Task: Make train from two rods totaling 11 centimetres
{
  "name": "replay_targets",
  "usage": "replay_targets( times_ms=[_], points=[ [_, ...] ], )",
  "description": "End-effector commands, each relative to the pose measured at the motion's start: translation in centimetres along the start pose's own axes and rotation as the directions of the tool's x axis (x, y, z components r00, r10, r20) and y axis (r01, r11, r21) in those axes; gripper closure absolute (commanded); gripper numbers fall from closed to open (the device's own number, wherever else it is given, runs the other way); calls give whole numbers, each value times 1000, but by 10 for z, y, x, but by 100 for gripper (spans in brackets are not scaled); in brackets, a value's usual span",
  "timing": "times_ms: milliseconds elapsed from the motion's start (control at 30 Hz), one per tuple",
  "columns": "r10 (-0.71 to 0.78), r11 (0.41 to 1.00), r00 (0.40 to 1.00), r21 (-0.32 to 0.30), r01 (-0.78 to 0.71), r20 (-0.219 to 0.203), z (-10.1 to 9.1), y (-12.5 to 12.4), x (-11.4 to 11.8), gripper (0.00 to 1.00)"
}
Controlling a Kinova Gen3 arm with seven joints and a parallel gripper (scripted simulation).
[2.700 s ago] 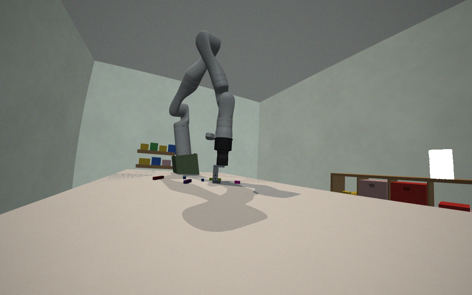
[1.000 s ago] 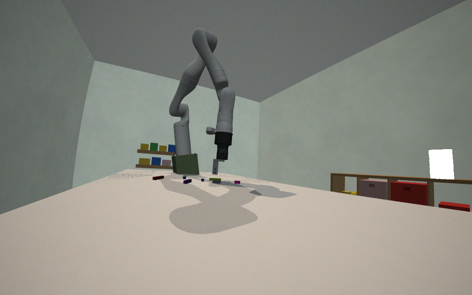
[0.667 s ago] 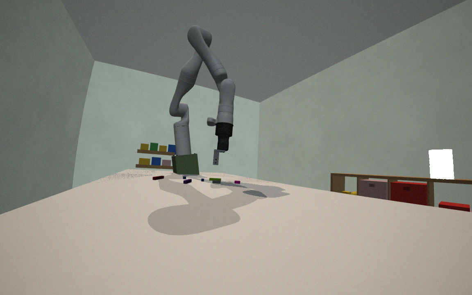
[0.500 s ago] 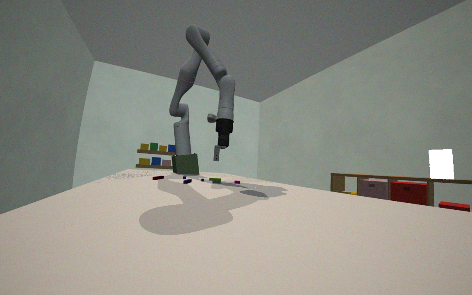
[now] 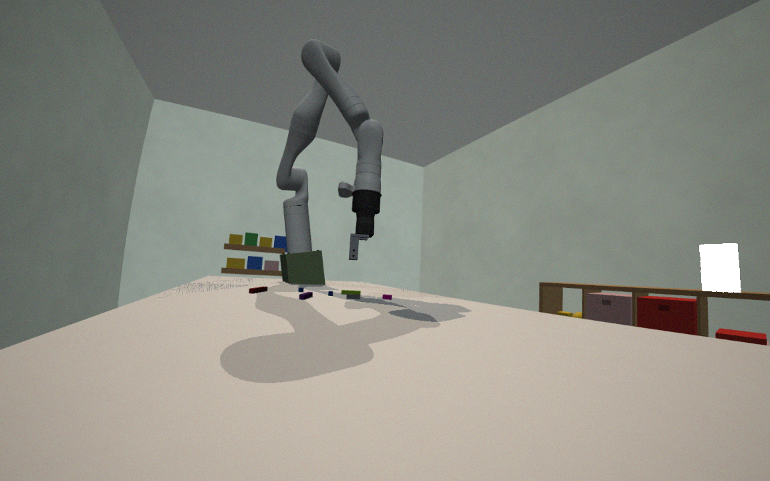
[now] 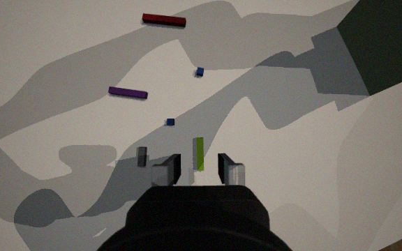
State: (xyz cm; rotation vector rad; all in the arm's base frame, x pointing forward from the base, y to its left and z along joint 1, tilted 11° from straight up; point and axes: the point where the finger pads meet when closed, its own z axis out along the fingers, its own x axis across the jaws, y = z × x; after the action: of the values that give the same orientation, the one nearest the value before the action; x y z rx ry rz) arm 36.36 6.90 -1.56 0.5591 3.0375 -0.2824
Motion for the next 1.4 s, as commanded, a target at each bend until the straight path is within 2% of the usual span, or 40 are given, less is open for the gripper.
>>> replay_targets(
  times_ms=[0, 767, 1033, 1267, 1367],
  points=[
    [0, 1000, 1000, -1, 0, 1, -1, 0, 0, 0],
    [-47, 999, 999, 0, 47, -1, 0, -3, -4, 0],
    [-180, 984, 984, 2, 180, -7, 3, -13, -15, 0],
    [-363, 932, 932, 0, 363, -15, 7, -27, -31, 0],
    [-392, 920, 920, 0, 392, -16, 7, -29, -33, 0]
  ],
)
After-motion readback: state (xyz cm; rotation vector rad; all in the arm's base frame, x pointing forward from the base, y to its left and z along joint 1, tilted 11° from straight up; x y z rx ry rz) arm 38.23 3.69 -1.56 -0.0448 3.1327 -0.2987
